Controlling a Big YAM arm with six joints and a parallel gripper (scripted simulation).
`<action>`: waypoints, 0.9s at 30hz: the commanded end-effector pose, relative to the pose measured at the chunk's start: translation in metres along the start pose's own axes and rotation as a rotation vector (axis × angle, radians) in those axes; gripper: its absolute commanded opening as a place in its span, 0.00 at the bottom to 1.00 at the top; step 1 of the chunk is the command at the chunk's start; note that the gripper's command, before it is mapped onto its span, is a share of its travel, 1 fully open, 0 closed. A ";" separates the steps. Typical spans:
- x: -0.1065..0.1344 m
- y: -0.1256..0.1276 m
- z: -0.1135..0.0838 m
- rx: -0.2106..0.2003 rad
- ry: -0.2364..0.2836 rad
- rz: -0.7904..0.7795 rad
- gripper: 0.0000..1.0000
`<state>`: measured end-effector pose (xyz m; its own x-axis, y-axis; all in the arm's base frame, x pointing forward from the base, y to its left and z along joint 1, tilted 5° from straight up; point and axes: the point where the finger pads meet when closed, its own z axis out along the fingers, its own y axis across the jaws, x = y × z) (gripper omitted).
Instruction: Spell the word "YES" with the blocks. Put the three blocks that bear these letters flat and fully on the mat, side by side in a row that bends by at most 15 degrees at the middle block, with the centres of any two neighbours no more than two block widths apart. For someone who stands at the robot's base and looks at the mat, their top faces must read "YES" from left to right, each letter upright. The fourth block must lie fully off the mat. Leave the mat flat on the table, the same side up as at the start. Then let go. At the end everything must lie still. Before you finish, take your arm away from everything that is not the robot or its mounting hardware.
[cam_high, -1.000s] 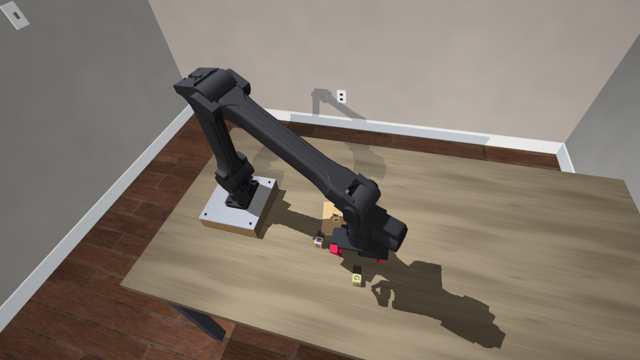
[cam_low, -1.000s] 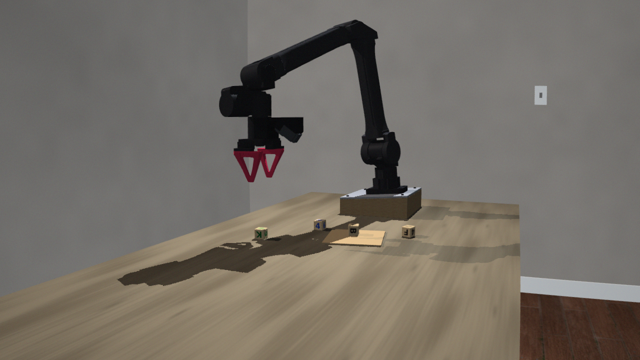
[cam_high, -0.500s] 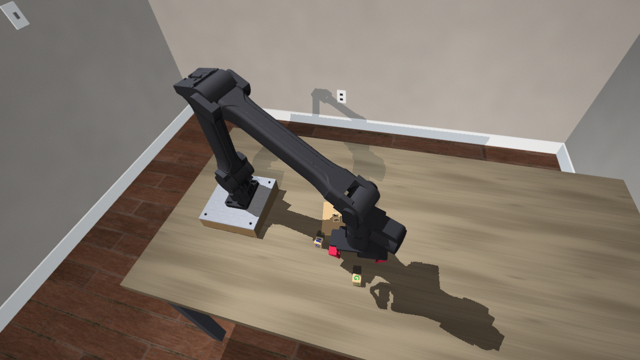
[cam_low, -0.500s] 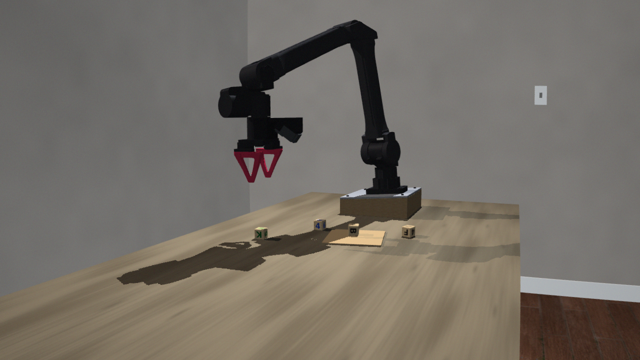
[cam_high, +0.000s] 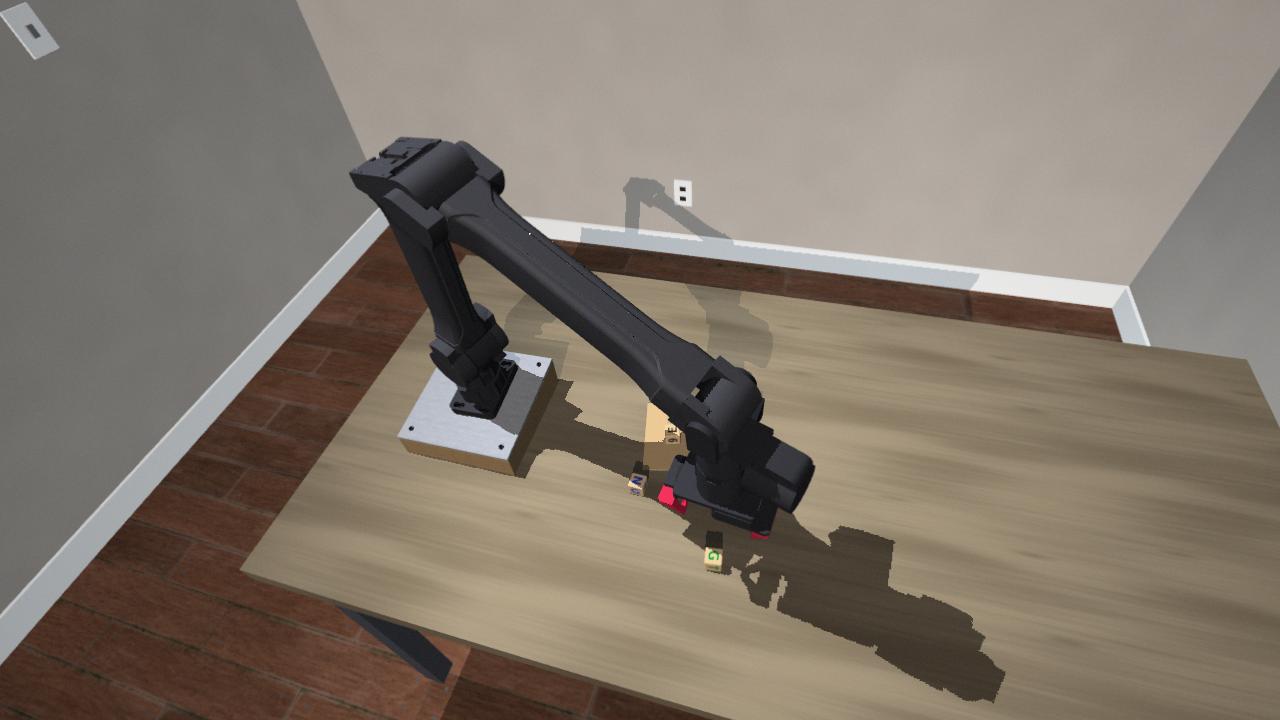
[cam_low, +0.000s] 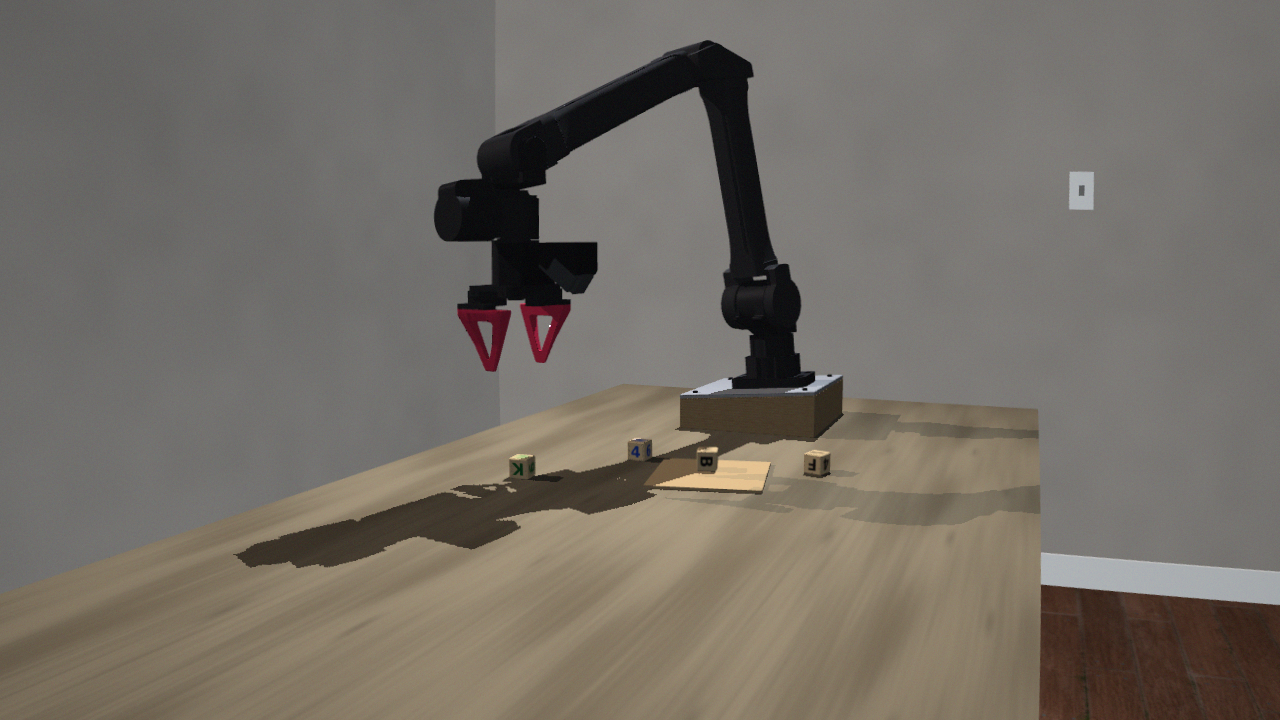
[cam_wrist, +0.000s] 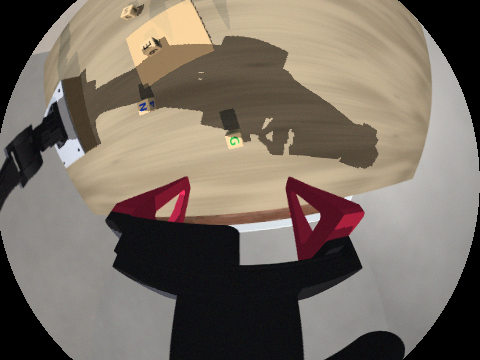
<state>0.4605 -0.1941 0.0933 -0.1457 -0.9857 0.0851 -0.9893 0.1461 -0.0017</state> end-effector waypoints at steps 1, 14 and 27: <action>0.004 0.000 0.017 -0.001 0.001 0.279 1.00; 0.002 0.001 0.049 0.006 0.000 0.856 1.00; 0.004 -0.001 0.045 0.024 -0.006 1.345 0.59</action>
<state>0.4567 -0.1972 0.0422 -0.9694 -0.2432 0.0345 -0.2451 0.9668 -0.0722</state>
